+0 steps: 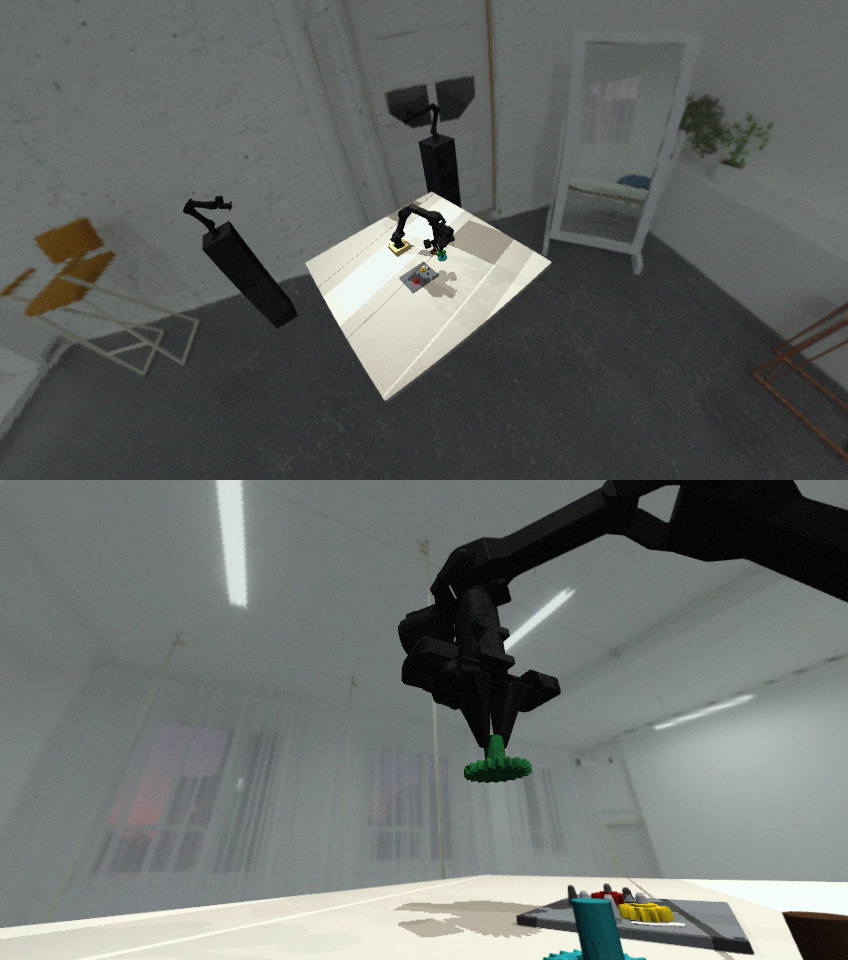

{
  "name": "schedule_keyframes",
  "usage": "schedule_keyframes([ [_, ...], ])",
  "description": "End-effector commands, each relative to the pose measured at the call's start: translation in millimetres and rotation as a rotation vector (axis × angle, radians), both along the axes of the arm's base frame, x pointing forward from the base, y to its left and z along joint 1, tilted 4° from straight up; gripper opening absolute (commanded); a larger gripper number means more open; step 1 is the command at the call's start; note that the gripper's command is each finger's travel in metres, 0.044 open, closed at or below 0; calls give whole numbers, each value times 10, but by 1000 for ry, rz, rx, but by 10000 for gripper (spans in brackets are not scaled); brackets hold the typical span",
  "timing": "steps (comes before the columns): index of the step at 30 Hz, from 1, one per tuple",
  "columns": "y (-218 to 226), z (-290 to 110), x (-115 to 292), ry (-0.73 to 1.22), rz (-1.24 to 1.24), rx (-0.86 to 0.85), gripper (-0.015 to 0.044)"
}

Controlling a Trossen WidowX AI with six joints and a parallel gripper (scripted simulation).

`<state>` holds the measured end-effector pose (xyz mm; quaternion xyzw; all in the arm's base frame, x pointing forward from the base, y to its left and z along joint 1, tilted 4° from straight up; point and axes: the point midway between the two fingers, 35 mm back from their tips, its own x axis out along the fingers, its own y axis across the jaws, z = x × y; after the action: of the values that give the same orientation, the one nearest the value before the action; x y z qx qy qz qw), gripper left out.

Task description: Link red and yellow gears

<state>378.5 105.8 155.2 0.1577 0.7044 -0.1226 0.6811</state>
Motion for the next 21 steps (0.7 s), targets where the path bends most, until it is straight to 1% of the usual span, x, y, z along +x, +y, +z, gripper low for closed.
schedule_keyframes([
  [1,1,58,-14,-1,-4,4,0],
  [21,-349,-119,-26,-3,13,-4,0],
])
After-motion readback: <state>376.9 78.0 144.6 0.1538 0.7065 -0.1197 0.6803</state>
